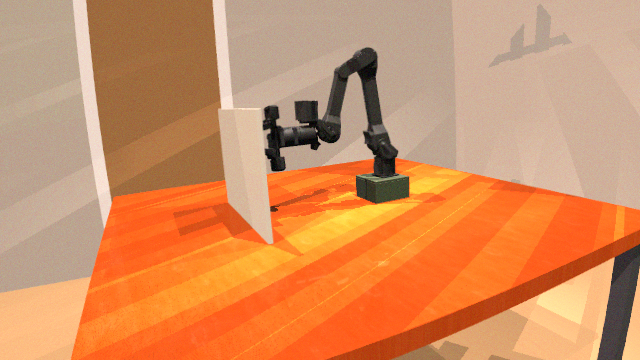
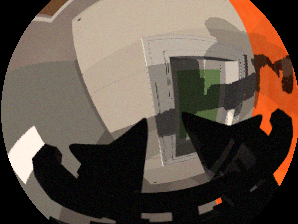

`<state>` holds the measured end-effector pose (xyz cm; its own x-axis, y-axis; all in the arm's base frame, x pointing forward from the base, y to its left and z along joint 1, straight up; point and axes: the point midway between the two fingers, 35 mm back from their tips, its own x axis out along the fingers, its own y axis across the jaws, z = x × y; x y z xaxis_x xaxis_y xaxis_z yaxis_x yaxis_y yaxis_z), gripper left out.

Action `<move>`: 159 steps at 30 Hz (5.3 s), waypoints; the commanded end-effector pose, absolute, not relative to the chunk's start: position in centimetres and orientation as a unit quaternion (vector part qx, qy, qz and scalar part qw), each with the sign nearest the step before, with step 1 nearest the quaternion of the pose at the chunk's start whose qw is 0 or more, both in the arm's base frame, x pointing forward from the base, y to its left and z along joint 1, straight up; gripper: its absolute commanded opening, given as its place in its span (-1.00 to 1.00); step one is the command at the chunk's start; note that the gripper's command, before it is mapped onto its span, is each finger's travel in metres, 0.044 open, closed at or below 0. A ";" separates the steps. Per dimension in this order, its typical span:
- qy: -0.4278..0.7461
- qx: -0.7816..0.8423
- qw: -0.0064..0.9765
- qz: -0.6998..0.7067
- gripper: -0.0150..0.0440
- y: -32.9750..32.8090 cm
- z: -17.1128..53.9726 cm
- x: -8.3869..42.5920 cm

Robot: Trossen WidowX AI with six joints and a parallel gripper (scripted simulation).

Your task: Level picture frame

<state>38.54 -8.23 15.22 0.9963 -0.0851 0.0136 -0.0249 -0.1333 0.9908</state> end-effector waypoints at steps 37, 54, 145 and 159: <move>-0.038 0.754 0.656 -0.024 -0.49 -8.3 15.6 38.5; -0.038 0.754 0.656 -0.024 -0.49 -8.3 15.8 38.5; -0.038 0.754 0.655 -0.024 -0.49 -7.6 16.2 38.6; -0.038 0.754 0.655 -0.024 -0.49 -7.7 16.1 38.6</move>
